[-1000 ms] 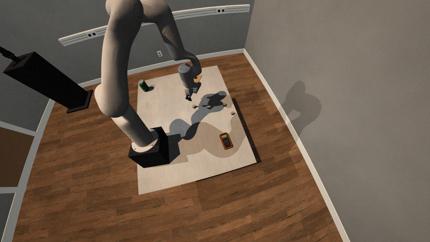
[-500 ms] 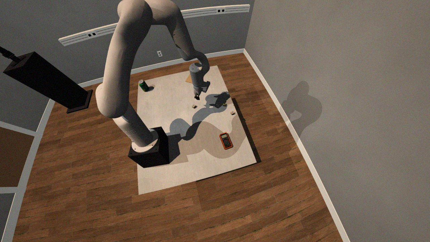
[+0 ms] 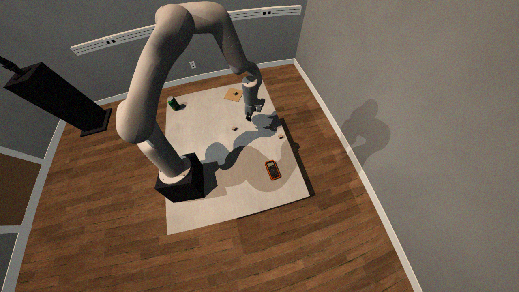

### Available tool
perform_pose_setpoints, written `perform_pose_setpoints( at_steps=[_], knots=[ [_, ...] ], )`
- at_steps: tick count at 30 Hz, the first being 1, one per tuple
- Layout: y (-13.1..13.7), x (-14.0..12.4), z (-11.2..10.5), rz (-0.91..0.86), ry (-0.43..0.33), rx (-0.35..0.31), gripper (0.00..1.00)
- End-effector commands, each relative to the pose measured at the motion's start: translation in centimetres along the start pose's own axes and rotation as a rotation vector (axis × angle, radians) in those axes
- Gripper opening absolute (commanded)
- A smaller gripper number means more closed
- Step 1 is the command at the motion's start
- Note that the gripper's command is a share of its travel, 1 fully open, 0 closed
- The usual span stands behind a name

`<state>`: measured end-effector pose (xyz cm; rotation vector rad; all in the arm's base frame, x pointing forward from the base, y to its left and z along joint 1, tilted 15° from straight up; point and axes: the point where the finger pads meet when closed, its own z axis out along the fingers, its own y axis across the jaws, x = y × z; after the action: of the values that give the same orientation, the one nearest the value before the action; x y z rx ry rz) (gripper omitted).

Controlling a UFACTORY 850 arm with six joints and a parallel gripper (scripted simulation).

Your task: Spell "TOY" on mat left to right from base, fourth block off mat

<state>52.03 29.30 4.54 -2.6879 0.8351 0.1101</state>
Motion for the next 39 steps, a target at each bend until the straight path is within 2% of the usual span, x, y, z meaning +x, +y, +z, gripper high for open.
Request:
perform_pose_setpoints(
  at_steps=[1, 3, 4, 11, 39],
  knots=[
    [-0.4, 3.2, -0.2, 0.004, 0.008, -0.031, 1.0],
    [-0.4, 3.2, -0.2, 0.004, 0.008, -0.031, 1.0],
    [-0.4, 4.4, -0.3, 0.005, 0.014, -0.038, 1.0],
    [-0.2, 7.2, -0.6, 0.008, 0.032, -0.055, 1.0],
    [-0.2, 7.3, -0.6, 0.008, 0.032, -0.056, 1.0]
  ],
)
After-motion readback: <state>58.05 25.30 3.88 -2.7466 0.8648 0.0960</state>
